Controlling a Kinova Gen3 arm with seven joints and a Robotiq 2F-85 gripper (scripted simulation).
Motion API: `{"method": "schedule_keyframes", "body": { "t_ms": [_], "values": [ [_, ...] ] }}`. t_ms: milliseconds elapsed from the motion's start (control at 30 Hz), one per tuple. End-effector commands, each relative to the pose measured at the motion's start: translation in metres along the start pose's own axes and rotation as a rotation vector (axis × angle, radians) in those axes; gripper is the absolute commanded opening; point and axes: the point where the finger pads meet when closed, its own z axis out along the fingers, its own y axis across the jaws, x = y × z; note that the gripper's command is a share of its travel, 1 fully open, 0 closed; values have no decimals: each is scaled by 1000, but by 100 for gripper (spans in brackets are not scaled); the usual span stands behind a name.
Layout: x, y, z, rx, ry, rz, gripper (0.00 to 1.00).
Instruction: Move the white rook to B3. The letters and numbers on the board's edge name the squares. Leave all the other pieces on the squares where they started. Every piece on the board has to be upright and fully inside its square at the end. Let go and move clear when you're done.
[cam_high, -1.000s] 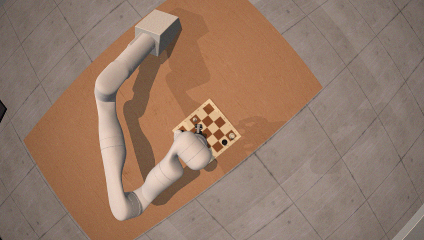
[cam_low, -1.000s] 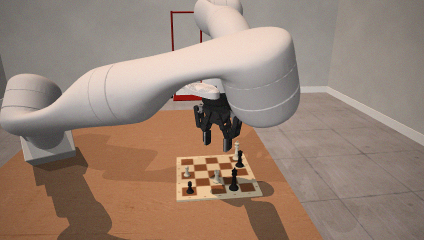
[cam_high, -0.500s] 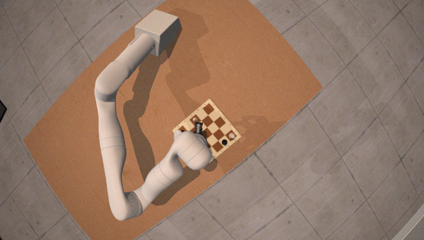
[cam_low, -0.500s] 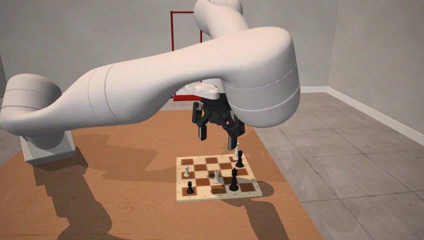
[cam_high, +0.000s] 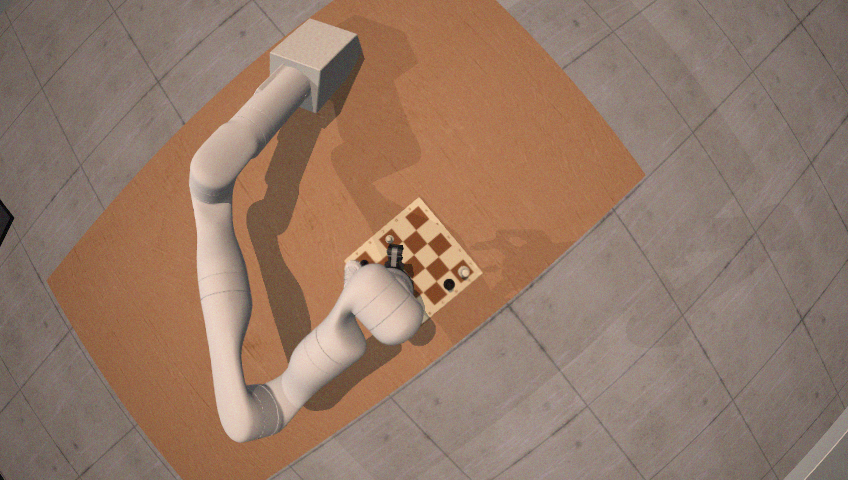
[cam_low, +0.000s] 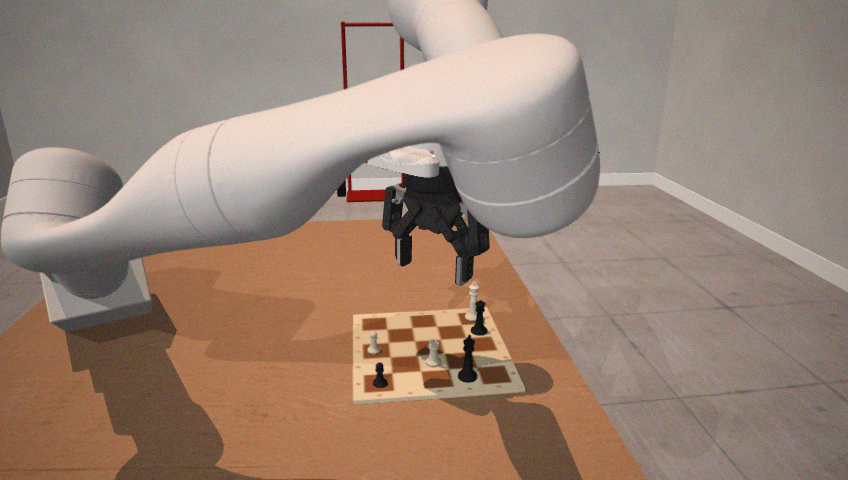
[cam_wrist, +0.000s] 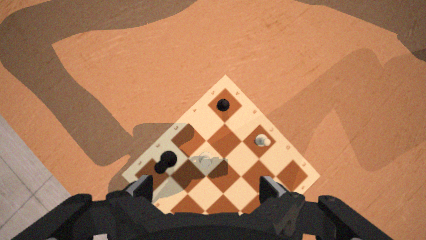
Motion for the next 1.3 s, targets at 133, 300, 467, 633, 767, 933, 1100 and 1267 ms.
{"method": "schedule_keyframes", "body": {
  "t_ms": [133, 300, 467, 633, 767, 933, 1100, 1267],
  "values": [
    [-3, 0, -34, 4, -15, 1, 100],
    [-3, 0, -49, 4, -15, 1, 100],
    [-3, 0, -52, 4, -15, 1, 100],
    [-3, 0, -53, 4, -15, 1, 100],
    [-3, 0, -53, 4, -15, 1, 100],
    [-3, 0, -53, 4, -15, 1, 100],
    [-3, 0, -53, 4, -15, 1, 100],
    [-3, 0, -53, 4, -15, 1, 100]
  ]
}}
